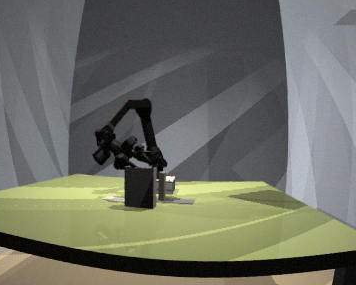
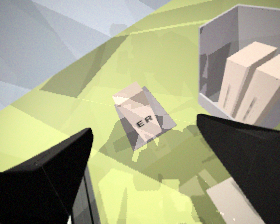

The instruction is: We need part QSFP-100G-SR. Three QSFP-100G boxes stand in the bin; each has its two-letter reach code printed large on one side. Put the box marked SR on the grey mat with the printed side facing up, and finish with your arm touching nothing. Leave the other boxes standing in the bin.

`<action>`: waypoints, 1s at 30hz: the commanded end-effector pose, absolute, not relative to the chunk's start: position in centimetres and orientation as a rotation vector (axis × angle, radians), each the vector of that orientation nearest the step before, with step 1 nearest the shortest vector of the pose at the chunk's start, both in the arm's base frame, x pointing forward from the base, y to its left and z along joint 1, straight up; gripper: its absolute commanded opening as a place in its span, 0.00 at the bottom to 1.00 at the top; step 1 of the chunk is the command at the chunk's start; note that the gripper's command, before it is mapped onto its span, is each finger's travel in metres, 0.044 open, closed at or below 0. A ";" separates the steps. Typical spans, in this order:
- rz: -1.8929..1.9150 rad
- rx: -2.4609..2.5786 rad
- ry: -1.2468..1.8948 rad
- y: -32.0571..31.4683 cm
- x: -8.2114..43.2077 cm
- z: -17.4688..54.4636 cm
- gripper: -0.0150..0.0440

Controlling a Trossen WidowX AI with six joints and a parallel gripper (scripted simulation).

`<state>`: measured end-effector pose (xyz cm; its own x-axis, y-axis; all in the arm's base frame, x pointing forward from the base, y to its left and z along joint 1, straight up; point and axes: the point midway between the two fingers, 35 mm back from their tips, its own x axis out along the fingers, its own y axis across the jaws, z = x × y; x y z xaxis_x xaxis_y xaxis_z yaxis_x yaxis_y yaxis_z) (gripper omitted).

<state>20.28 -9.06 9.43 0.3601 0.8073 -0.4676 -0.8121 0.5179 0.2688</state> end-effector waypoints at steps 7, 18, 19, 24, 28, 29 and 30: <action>1.053 -0.029 0.601 -9.1 20.2 7.9 1.00; 1.055 -0.036 0.603 -8.6 20.4 6.6 1.00; 1.055 -0.036 0.603 -8.5 20.4 6.4 1.00; 1.055 -0.036 0.603 -8.1 20.6 5.8 1.00; 1.055 -0.036 0.604 -7.7 20.7 5.2 1.00; 1.055 -0.036 0.604 -7.6 20.8 5.1 1.00; 1.055 -0.036 0.604 -7.5 20.8 5.0 1.00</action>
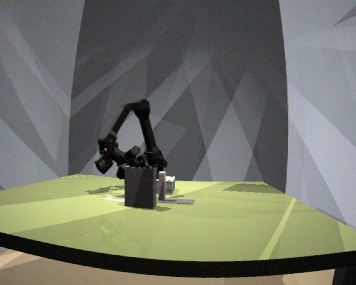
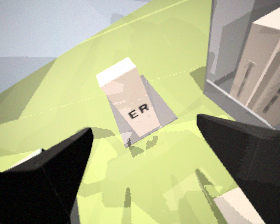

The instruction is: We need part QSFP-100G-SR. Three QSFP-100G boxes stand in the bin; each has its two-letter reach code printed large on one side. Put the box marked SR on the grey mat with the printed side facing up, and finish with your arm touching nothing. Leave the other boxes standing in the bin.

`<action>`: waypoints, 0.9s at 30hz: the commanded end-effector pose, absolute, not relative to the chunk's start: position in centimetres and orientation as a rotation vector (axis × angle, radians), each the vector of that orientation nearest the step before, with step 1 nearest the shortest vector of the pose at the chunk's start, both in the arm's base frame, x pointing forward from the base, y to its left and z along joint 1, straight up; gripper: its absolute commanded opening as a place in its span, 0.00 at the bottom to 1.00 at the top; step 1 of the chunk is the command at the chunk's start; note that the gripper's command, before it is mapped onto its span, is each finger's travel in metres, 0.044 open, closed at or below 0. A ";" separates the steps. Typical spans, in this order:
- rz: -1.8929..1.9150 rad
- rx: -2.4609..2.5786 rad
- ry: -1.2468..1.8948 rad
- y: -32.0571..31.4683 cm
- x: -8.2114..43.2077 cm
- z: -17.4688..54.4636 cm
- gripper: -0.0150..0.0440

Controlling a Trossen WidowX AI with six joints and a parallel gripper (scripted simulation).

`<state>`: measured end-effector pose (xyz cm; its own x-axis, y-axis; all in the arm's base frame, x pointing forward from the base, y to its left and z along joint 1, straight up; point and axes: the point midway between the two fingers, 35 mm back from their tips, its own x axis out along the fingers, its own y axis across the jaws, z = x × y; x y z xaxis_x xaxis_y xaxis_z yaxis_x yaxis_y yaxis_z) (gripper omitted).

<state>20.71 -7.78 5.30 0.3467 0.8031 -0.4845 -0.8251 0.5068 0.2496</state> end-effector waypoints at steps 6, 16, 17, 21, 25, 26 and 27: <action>1.055 -0.036 0.603 -6.9 20.9 4.2 1.00; 1.056 -0.035 0.601 -5.9 21.1 3.1 1.00; 1.056 -0.035 0.601 -5.7 21.1 2.9 1.00; 1.057 -0.035 0.600 -5.4 21.2 2.6 1.00; 1.059 -0.040 0.601 -5.6 21.1 2.8 1.00; 1.059 -0.040 0.601 -5.6 21.1 2.8 1.00; 1.059 -0.040 0.601 -5.6 21.1 2.8 1.00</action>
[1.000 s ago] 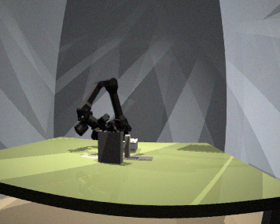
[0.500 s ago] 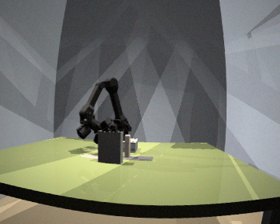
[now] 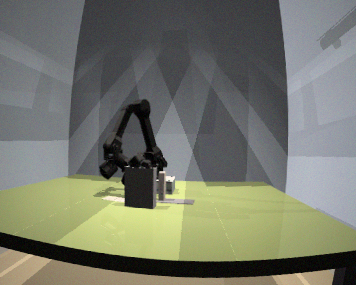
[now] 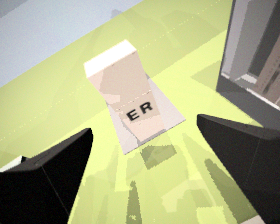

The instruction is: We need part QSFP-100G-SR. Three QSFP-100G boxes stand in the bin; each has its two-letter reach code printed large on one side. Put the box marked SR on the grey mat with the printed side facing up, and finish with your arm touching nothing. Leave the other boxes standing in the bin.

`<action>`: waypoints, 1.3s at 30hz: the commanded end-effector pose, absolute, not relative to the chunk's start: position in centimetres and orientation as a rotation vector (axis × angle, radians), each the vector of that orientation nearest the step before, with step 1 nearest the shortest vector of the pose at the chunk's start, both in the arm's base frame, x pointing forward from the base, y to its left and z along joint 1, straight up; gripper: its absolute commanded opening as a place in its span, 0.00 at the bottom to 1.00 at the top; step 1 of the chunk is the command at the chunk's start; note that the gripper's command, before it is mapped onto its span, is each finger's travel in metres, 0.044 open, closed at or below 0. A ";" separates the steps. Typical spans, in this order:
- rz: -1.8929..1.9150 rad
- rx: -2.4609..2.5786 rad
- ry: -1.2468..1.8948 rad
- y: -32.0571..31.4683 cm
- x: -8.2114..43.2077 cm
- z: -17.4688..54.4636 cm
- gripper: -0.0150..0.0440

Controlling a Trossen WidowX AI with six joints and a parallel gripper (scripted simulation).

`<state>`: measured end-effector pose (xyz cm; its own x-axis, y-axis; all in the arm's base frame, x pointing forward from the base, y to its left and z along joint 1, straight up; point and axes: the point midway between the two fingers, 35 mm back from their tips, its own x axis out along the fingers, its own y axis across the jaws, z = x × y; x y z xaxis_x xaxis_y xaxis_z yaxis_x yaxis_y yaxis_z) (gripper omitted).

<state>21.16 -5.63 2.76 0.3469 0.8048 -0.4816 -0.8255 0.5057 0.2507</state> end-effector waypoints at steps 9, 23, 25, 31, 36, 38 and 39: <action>1.058 -0.040 0.602 -6.2 21.1 3.4 1.00; 1.056 -0.039 0.604 -7.6 20.8 5.0 1.00; 1.056 -0.039 0.604 -7.8 20.7 5.3 1.00; 1.056 -0.038 0.603 -8.3 20.5 6.1 1.00; 1.056 -0.037 0.603 -8.8 20.3 6.7 1.00; 1.056 -0.037 0.602 -9.0 20.2 7.0 1.00; 1.056 -0.037 0.602 -9.0 20.2 7.1 1.00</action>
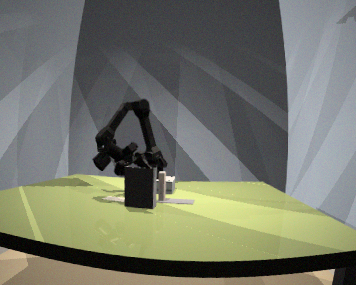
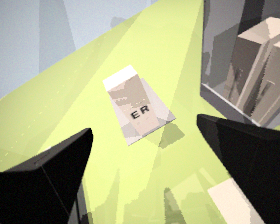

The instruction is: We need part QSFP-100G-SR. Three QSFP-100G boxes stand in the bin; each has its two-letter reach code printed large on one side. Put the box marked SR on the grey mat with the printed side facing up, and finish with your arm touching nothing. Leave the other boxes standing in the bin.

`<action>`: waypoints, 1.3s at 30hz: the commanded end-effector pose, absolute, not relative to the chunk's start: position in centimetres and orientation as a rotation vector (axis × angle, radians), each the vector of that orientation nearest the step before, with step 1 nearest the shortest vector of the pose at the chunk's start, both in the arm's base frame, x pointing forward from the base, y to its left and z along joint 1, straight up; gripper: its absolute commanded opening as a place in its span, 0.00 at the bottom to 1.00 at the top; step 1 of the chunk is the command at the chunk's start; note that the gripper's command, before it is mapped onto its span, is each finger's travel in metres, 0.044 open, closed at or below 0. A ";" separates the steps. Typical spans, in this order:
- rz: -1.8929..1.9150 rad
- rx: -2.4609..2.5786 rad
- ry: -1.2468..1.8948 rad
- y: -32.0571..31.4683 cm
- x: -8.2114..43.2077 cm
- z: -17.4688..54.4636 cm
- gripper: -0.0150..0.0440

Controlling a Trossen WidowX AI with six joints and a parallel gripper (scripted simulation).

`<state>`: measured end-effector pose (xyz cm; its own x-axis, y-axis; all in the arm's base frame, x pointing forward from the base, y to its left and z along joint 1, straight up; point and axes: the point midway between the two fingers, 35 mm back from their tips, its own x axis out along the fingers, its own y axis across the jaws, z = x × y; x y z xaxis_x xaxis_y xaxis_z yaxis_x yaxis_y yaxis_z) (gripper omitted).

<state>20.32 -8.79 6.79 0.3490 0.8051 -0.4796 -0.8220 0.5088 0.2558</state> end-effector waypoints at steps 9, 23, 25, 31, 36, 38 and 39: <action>1.041 -0.007 0.617 -9.1 20.2 8.3 1.00; 1.012 0.049 0.643 -9.1 20.1 10.6 1.00; 1.007 0.058 0.647 -9.1 20.1 10.9 1.00; 1.010 0.064 0.659 -9.0 20.1 10.9 0.91; 1.008 0.120 0.754 -8.4 20.1 10.7 0.69; 1.004 0.143 0.797 -8.1 20.1 10.6 0.66; 1.001 0.154 0.818 -8.0 20.1 10.5 0.66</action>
